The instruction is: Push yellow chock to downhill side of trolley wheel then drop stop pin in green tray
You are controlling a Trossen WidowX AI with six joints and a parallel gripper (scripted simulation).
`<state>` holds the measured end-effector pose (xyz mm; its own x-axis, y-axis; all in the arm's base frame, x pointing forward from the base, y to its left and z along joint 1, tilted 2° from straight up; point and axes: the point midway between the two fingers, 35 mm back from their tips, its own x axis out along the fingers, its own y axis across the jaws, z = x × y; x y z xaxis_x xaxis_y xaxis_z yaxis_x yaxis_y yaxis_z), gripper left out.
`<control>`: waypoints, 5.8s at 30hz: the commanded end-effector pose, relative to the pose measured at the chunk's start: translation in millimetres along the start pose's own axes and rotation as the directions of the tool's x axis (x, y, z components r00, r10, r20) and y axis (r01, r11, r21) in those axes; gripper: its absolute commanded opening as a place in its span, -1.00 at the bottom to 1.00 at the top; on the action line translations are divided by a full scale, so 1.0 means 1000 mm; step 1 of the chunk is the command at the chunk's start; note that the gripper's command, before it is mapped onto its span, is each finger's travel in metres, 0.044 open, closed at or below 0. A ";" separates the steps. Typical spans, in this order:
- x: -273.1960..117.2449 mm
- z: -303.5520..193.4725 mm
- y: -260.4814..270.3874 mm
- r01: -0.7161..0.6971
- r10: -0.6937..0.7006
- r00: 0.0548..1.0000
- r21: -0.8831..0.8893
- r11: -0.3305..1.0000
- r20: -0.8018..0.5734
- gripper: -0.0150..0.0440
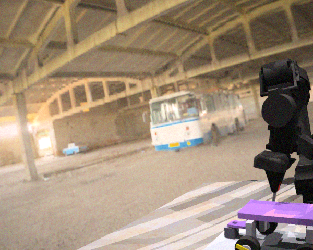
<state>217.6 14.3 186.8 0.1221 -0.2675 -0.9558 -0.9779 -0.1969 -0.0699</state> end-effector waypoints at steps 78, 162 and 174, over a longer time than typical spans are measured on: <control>-0.011 0.120 0.008 0.214 0.005 0.973 -0.908 0.360 0.231 -0.49; 0.072 0.152 0.020 0.448 0.000 0.894 -0.893 0.051 0.448 0.15; 0.078 0.146 0.019 0.447 0.000 0.894 -0.893 0.051 0.448 0.15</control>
<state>183.9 128.8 70.8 0.0366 0.1782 -0.9833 0.1548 -0.9731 -0.1706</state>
